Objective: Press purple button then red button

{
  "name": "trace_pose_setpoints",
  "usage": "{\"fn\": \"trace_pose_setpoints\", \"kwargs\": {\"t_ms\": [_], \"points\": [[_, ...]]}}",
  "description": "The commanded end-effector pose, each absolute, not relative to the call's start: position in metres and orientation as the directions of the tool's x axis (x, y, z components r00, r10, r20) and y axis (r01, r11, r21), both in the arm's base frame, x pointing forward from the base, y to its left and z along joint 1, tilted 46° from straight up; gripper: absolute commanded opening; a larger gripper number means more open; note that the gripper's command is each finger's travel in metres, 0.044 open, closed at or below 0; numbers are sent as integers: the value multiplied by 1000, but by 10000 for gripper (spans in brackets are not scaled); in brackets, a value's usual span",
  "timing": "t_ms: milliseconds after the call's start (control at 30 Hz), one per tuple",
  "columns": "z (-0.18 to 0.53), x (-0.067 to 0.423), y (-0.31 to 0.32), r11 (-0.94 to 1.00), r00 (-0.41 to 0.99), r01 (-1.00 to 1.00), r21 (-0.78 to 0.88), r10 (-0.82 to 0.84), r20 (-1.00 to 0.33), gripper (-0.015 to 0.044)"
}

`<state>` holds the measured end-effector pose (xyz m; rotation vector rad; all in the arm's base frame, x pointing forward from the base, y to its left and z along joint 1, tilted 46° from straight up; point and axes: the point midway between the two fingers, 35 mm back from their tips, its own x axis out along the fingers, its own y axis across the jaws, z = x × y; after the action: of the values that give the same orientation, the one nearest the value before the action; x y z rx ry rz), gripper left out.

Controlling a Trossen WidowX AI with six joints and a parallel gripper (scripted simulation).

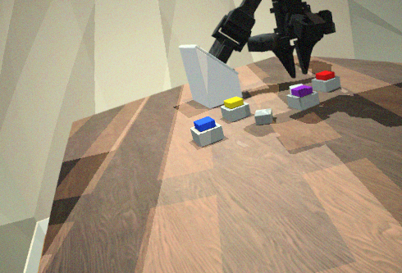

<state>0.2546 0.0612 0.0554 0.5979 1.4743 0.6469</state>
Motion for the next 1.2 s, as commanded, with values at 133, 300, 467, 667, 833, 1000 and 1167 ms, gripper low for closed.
{"fn": "trace_pose_setpoints", "kwargs": {"t_ms": [133, 300, 467, 667, 833, 1000, 1167], "points": [[55, 254, 62, 696, -6, -27, 718, 718, -696, 20], [51, 255, 66, 696, -6, -27, 717, 717, -697, 20], [45, 255, 72, 696, -6, -27, 717, 717, -697, 20], [38, 255, 79, 696, -6, -27, 718, 718, -696, 20], [33, 254, 85, 695, -6, -27, 718, 718, -696, 20], [31, 254, 87, 695, -6, -27, 719, 719, -695, 20], [31, 254, 87, 695, -6, -27, 719, 719, -695, 20]]}}
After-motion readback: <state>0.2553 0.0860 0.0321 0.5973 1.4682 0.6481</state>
